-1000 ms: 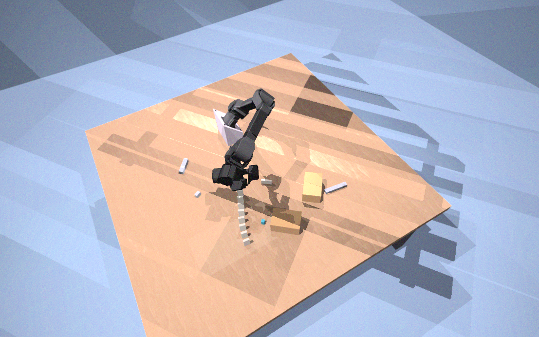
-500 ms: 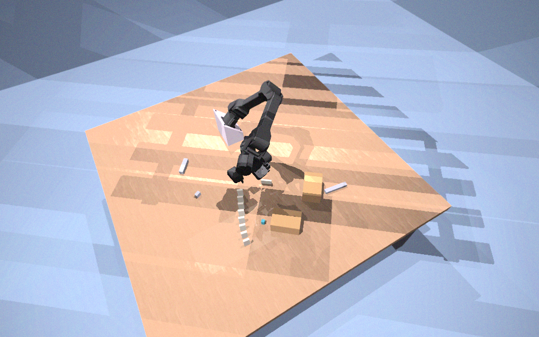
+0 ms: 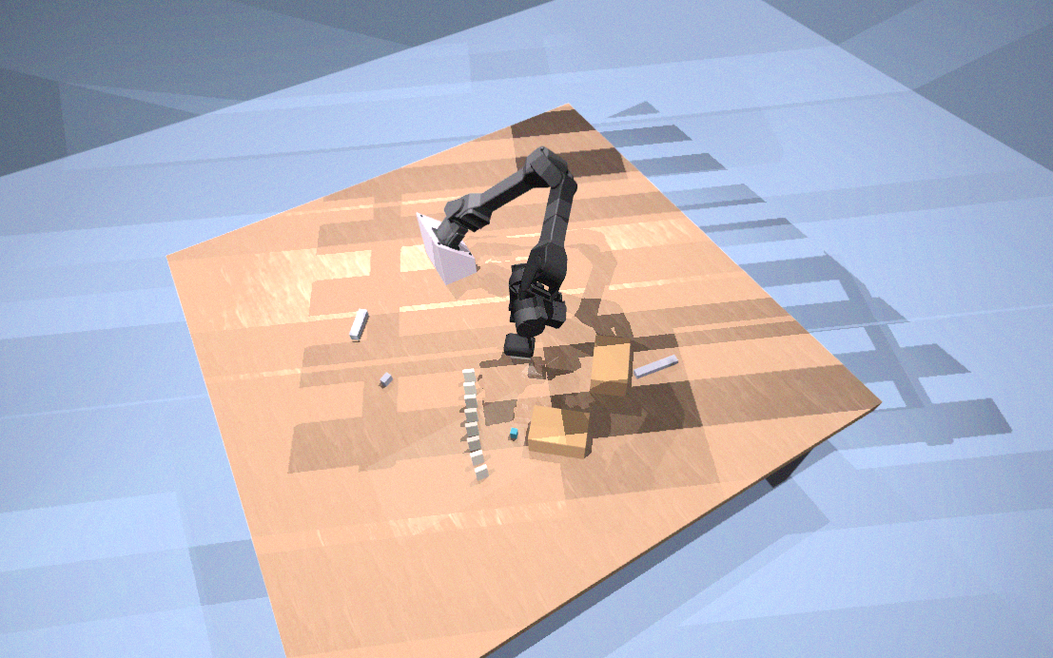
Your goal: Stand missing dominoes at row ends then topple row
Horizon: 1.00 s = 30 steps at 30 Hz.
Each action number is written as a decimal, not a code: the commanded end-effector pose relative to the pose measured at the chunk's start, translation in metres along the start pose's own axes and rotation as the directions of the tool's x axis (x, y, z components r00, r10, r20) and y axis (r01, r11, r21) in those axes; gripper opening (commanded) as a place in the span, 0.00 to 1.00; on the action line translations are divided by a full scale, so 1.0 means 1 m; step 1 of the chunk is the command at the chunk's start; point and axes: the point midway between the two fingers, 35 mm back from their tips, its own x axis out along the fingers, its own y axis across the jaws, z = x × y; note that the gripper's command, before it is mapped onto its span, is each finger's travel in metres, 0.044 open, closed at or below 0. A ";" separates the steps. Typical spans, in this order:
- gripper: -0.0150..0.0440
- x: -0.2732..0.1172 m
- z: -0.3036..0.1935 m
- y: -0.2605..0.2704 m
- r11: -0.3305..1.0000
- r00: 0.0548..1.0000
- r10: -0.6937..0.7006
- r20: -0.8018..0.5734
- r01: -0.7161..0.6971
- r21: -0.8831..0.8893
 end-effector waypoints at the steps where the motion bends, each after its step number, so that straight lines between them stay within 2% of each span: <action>1: 1.00 0.006 0.002 0.001 1.000 1.000 0.000 0.004 0.000 -0.019; 8: 1.00 0.064 0.002 0.002 1.000 1.000 0.002 0.006 -0.002 -0.019; 28: 1.00 0.080 0.003 0.005 1.000 1.000 0.003 0.007 -0.003 -0.019; 30: 0.91 0.080 0.003 0.005 1.000 1.000 0.003 0.007 -0.003 -0.019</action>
